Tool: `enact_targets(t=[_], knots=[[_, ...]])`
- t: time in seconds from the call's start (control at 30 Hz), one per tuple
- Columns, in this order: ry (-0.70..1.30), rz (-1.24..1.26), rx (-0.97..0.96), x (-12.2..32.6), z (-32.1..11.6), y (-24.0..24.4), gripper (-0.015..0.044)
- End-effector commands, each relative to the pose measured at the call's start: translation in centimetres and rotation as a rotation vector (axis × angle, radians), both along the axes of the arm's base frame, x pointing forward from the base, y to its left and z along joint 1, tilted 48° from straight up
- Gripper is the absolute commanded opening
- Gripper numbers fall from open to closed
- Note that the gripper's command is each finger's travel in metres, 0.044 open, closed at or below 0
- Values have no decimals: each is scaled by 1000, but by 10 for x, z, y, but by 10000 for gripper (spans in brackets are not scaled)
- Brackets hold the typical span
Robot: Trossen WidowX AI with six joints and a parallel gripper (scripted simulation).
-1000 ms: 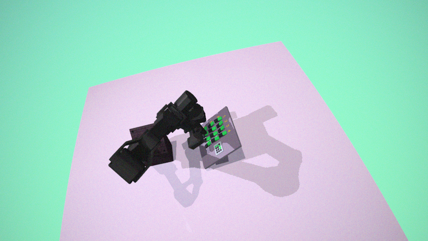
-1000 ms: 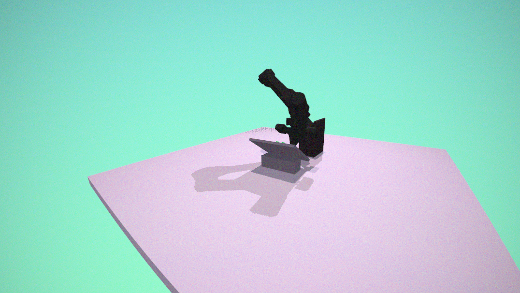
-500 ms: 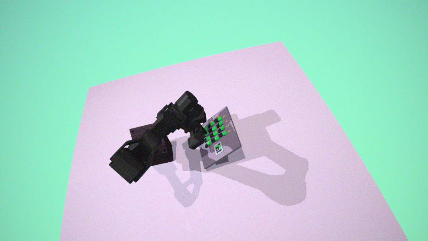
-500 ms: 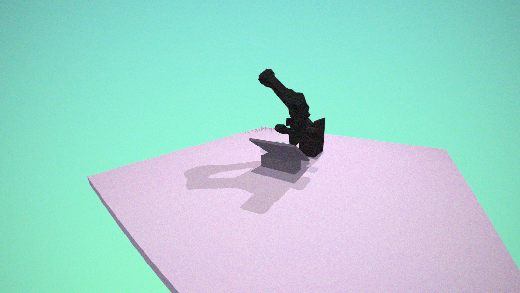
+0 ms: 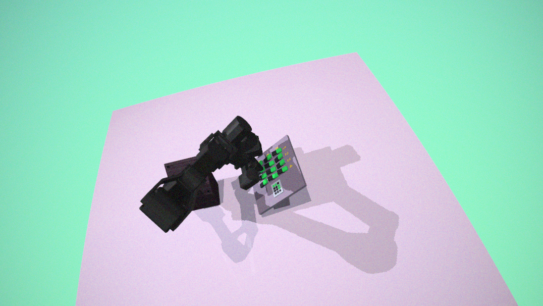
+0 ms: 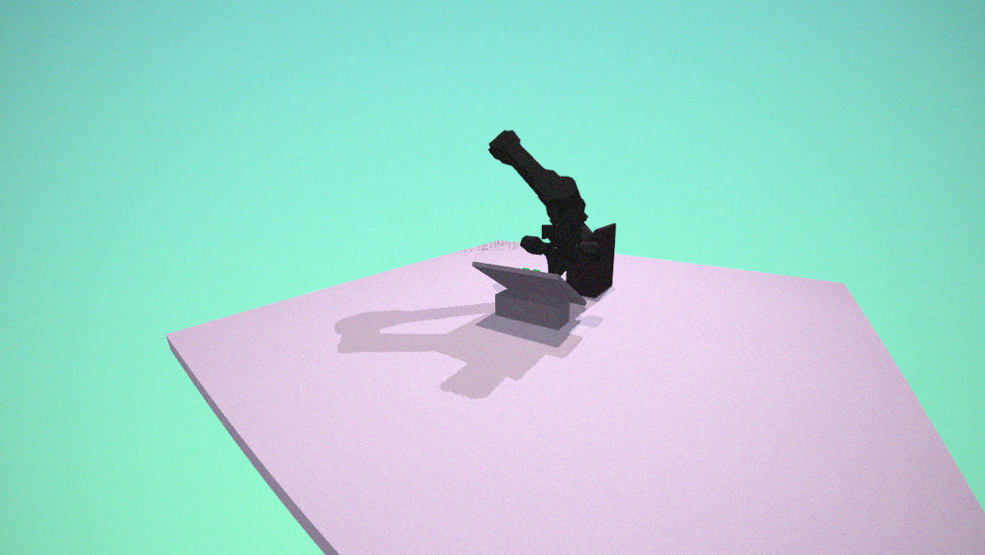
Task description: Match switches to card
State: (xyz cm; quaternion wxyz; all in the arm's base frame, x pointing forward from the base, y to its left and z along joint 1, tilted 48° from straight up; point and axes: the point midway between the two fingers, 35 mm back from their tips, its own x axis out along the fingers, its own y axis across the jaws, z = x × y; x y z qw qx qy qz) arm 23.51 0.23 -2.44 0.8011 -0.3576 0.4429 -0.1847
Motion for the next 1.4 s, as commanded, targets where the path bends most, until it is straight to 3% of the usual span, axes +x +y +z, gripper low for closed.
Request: enact_targets(t=[0.0,0.57,0.9,1.37], knots=[[6,3,3,0,-1,0,0],[-8,22,7,-37,35,39,0],[-7,22,3,-36,72,5,0],[8,3,1,-15,52,-17,0]])
